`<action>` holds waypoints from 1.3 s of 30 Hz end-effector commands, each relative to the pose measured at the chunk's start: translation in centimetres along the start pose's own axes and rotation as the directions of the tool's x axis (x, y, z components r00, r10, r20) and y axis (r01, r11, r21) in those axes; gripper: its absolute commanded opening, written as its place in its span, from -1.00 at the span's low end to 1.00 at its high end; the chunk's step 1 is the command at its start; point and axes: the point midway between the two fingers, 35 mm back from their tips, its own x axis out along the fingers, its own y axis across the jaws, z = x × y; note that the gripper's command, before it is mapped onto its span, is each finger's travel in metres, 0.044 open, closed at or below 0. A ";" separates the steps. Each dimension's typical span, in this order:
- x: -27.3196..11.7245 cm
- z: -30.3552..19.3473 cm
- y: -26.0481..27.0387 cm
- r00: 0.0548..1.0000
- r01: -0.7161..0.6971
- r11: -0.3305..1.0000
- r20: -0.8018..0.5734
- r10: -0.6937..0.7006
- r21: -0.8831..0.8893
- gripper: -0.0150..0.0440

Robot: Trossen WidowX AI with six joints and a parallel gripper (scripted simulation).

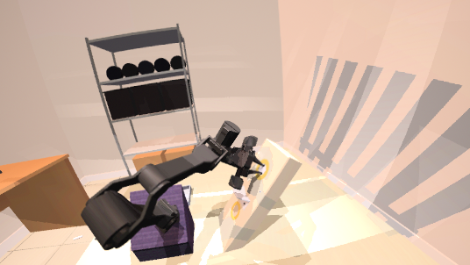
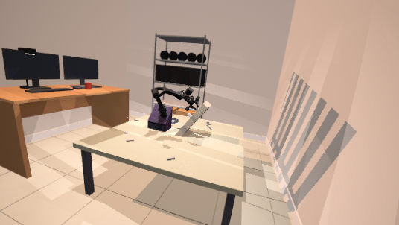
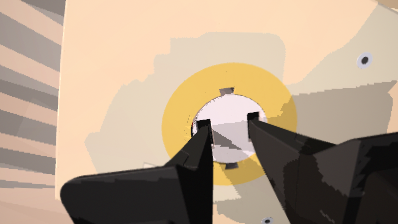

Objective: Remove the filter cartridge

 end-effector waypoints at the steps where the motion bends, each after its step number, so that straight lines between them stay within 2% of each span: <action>1: 0.1 -0.1 0.1 1.000 -0.004 1.000 -0.005 0.004 -0.004 -0.10; 39: 0.8 0.0 0.2 1.000 -0.006 1.000 0.008 0.006 -0.006 -0.12</action>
